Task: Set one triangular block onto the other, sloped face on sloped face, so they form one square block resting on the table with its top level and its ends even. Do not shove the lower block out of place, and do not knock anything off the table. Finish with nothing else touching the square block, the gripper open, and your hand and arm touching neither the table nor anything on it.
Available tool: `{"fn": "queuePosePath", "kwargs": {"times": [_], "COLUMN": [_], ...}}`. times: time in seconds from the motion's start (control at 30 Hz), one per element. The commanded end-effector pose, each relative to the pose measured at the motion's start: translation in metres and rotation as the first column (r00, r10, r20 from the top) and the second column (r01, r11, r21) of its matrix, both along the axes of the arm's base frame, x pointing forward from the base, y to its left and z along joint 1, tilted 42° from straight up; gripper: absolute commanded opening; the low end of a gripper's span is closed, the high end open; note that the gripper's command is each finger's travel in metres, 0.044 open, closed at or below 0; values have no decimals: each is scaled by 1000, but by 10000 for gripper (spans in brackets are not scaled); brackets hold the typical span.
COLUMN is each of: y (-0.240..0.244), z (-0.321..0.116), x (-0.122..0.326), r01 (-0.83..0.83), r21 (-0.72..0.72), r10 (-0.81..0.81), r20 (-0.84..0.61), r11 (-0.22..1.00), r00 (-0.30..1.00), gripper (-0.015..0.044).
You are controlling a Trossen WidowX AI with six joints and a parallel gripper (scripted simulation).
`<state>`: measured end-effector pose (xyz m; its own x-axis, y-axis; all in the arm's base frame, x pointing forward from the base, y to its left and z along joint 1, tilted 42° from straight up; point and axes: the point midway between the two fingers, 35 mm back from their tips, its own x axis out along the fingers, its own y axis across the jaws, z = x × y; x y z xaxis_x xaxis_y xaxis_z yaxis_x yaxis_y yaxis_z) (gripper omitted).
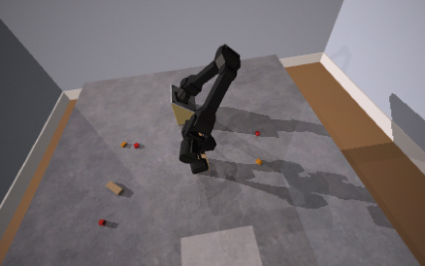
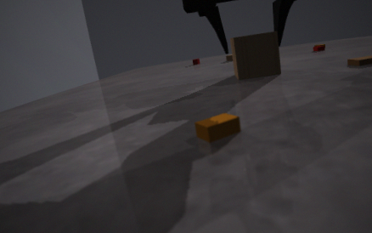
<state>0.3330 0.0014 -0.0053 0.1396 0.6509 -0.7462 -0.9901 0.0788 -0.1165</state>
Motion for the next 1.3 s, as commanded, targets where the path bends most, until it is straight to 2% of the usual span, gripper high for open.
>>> {"fn": "queuePosePath", "kwargs": {"times": [0.0,0.23,0.47,0.53,1.27], "y": [0,-2,-66,-72,-69], "z": [0,2,73,82,77], "x": [0,0,-12,-15,-12], "r01": [0,0,0,0,11], "r21": [0,-1,-6,-5,-2], "r10": [0,0,0,0,-11], "r20": [1,1,-1,-1,4], "r11": [1000,1000,1000,1000,1000], "r00": [1000,1000,1000,1000,1000], "gripper": [440,440,440,440,440]}}
